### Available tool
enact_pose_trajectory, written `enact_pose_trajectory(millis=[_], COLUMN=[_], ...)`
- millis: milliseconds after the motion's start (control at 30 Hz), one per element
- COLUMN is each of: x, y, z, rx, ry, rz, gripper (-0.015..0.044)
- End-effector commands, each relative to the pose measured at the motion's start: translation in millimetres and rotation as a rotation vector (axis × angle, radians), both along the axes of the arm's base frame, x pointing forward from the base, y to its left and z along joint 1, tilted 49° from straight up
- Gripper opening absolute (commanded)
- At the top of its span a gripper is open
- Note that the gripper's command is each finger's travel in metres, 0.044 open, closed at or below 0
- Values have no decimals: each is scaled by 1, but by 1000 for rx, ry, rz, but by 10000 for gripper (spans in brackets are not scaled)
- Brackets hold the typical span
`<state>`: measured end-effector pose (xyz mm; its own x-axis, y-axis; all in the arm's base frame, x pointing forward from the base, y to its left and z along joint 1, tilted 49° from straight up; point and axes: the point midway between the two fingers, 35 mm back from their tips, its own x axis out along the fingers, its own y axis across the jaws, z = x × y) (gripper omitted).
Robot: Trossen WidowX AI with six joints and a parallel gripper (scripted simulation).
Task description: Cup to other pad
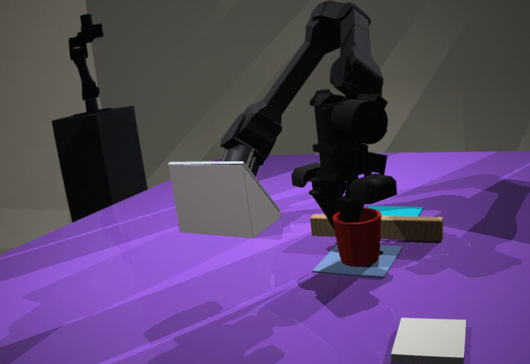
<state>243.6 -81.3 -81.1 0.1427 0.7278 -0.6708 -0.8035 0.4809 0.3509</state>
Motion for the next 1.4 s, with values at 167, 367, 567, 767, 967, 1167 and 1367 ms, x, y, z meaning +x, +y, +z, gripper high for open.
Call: enact_pose_trajectory(millis=[167, 367, 567, 767, 967, 1167, 1367], x=[0, 0, -1, -6, -12, -13, -13], y=[0, -1, -13, -31, -44, -44, -42], z=[0, 1, 11, 27, 40, 40, 39], rx=[-1, -1, -1, 0, 3, 3, 10], ry=[-1, 0, 2, 5, 7, 7, 13], rz=[0, 0, -2, -4, -6, -6, -11], gripper=[16, 0, 0, 0, 0, 0, 0])
